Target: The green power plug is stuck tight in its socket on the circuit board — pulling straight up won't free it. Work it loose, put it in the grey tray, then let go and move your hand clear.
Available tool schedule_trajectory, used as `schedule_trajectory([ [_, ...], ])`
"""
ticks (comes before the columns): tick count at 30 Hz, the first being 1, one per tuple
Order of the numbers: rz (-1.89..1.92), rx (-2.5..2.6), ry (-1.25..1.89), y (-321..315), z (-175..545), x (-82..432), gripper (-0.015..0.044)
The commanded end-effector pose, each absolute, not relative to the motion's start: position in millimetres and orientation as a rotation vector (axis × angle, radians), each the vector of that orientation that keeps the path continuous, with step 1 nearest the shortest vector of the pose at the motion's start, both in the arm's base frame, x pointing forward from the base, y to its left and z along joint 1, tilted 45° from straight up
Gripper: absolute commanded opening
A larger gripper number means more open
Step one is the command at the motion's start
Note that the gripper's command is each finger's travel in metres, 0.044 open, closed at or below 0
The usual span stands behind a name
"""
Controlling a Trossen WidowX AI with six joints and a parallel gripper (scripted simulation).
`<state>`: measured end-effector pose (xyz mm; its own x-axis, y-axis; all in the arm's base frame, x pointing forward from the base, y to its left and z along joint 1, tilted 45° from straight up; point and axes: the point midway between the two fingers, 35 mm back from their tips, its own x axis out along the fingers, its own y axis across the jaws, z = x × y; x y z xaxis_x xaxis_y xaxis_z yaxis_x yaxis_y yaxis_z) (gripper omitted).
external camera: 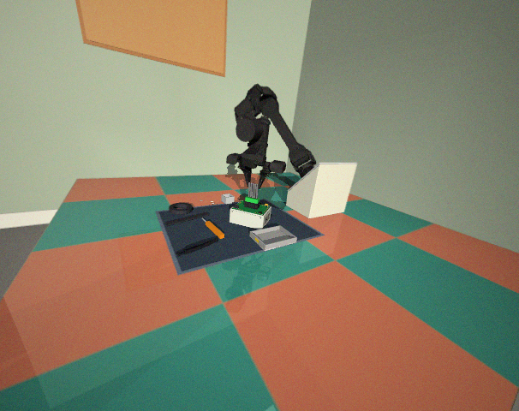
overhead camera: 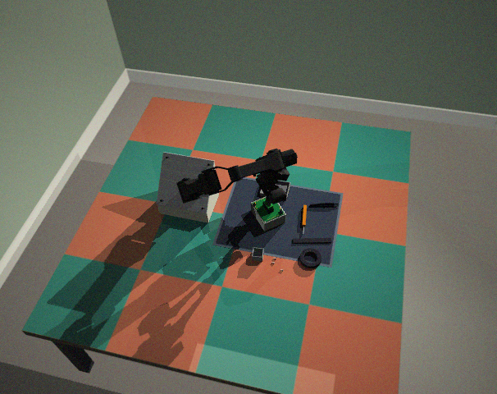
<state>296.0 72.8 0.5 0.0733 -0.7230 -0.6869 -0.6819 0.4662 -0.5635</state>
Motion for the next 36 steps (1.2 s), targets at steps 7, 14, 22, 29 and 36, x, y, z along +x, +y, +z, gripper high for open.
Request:
schedule_trajectory([
  [7, -0.070, -1.305, 1.562, 88, 5, 291, 0.0000],
  [14, -0.009, -1.226, 1.624, 88, 13, 296, 0.0000],
  [22, -0.009, -1.226, 1.624, 87, 12, 296, 0.0000],
  [29, -0.009, -1.226, 1.624, 73, -2, 298, 0.0000],
  [36, -0.009, -1.226, 1.624, 73, -2, 298, 0.0184],
])
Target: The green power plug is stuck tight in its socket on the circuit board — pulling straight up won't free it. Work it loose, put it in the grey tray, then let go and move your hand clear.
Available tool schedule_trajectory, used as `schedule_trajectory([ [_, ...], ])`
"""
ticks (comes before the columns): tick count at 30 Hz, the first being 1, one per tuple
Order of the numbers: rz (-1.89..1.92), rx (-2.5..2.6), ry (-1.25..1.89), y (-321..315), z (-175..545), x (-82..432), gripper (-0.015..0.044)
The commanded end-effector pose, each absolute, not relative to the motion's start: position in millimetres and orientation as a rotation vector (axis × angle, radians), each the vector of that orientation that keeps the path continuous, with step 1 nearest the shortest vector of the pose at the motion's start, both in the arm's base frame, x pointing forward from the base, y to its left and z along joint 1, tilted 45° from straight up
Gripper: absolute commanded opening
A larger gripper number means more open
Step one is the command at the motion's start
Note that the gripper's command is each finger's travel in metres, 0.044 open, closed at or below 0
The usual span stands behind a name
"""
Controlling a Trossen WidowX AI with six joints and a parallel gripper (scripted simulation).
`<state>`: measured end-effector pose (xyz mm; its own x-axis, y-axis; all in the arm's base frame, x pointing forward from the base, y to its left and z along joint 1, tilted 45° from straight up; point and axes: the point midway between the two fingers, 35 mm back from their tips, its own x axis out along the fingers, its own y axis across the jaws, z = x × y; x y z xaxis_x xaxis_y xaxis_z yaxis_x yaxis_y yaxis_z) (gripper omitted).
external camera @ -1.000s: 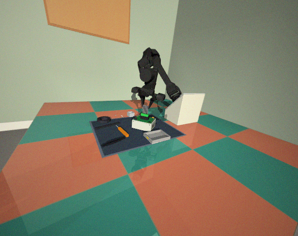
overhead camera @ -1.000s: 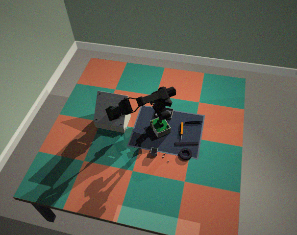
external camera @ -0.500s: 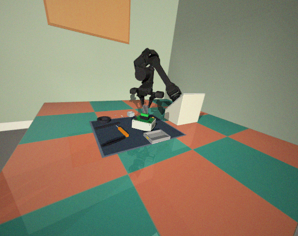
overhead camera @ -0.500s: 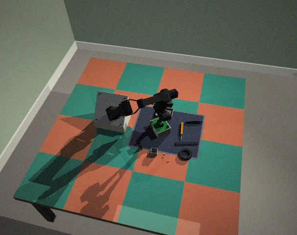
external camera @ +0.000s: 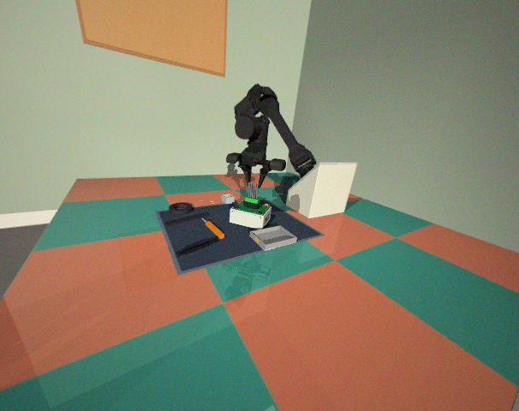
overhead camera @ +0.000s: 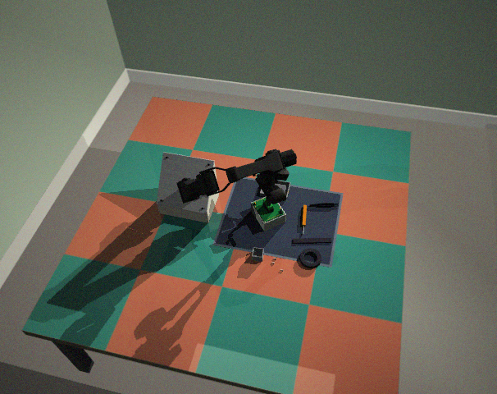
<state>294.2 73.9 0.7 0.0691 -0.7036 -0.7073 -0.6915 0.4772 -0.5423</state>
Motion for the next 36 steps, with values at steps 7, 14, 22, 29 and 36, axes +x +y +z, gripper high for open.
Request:
schedule_trajectory([
  [7, -0.009, -1.226, 1.624, 73, -2, 298, 0.0249],
  [14, -0.010, -1.227, 1.624, 66, -9, 299, 0.0249],
  [22, -0.010, -1.227, 1.624, 60, -15, 299, 0.0249],
  [29, -0.010, -1.227, 1.624, 60, -15, 299, 0.0065],
  [36, -0.010, -1.227, 1.624, 60, -15, 299, 0.0000],
])
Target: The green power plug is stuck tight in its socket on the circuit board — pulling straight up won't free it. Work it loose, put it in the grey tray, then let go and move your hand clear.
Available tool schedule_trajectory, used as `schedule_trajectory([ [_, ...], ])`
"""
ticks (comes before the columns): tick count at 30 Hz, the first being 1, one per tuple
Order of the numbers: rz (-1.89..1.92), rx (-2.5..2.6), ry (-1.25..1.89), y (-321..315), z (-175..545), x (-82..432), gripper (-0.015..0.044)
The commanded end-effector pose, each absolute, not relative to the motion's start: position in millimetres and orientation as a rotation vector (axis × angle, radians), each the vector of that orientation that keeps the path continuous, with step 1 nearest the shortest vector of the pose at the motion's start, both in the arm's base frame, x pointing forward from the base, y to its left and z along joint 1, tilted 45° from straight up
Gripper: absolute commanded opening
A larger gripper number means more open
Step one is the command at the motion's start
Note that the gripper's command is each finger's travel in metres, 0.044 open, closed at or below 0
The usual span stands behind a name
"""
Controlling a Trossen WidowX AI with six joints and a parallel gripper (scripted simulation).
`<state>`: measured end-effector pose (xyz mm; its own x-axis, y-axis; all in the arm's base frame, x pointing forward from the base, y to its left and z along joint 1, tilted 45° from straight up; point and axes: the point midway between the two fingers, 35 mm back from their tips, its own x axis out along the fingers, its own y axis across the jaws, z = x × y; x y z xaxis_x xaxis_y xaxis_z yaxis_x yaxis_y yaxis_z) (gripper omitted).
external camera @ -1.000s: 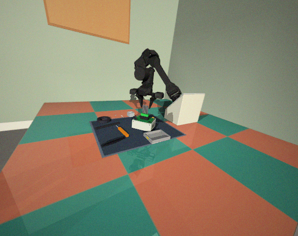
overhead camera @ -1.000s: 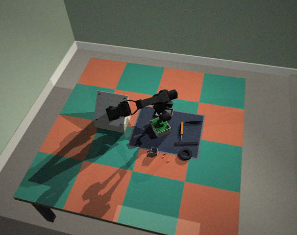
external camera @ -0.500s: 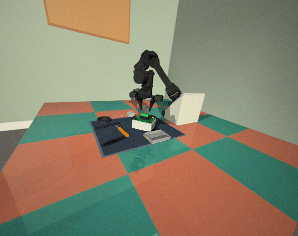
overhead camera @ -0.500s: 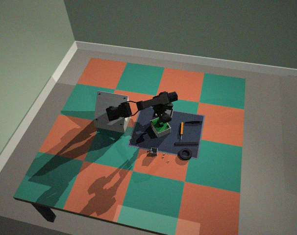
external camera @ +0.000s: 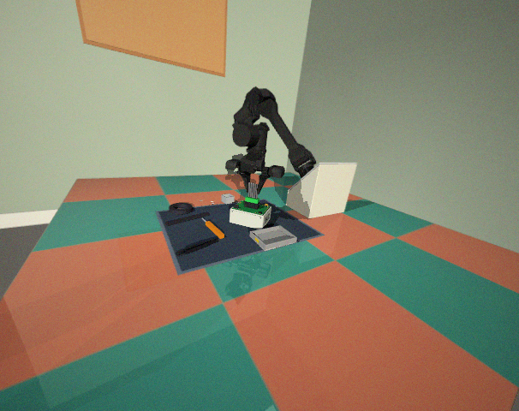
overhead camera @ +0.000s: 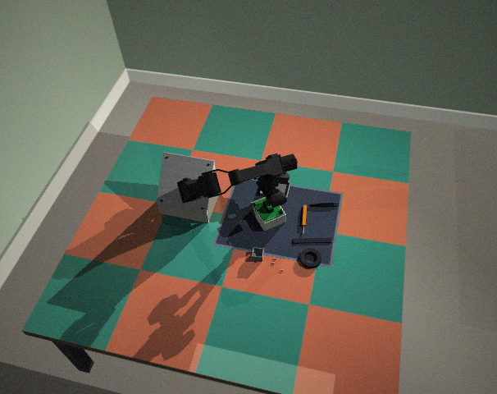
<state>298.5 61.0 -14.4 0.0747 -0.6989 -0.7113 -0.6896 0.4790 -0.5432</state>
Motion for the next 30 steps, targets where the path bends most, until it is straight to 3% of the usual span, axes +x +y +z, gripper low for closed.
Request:
schedule_trajectory([
  [1, -0.010, -1.227, 1.624, 60, -15, 299, 0.0000],
  [18, -0.066, -1.299, 1.567, 76, -7, 293, 0.0000],
  [30, 0.077, -1.112, 1.706, 68, 5, 306, 0.0000],
])
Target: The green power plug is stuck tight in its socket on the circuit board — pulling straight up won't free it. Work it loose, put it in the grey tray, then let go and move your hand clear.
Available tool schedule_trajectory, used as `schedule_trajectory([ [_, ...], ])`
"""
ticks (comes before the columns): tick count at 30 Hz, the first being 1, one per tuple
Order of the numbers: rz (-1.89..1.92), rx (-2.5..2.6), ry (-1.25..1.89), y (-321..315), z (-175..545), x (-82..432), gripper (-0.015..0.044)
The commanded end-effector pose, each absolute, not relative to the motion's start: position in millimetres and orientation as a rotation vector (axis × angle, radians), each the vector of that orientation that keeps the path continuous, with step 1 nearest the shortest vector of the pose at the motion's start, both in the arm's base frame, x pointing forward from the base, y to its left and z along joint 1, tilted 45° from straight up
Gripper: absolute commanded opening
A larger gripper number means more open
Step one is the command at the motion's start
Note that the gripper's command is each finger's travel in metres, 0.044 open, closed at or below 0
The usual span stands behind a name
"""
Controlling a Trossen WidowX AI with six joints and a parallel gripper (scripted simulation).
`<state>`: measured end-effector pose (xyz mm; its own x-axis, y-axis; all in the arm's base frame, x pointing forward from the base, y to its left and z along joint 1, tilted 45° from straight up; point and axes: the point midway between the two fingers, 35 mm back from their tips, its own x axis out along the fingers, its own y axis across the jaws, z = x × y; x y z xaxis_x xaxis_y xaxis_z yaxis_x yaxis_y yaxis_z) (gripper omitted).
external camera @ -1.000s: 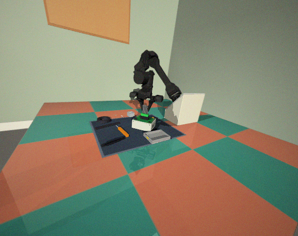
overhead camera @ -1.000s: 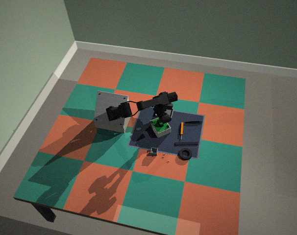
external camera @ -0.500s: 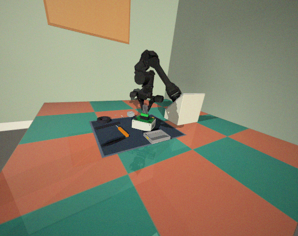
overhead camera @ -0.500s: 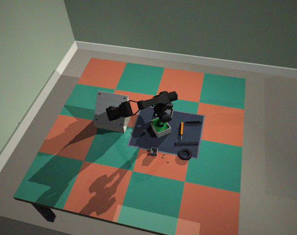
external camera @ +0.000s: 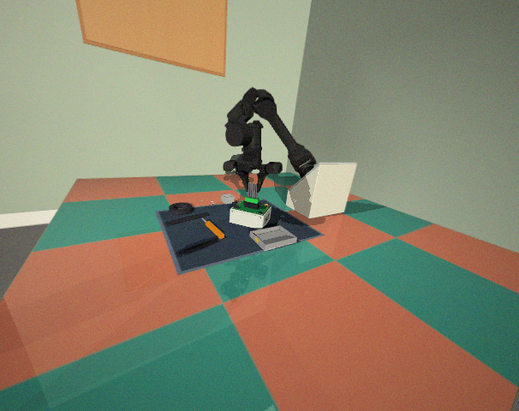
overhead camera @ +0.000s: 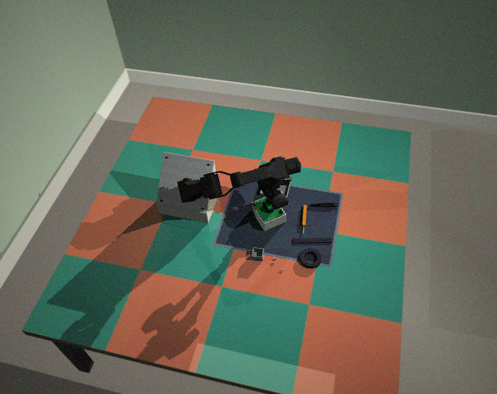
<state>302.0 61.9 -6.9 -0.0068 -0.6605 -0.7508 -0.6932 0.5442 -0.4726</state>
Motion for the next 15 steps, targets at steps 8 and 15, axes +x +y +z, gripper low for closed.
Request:
schedule_trajectory([
  [8, -0.019, -1.239, 1.614, 75, -1, 297, 0.0000],
  [15, -0.095, -1.337, 1.536, 82, -6, 289, 0.0000],
])
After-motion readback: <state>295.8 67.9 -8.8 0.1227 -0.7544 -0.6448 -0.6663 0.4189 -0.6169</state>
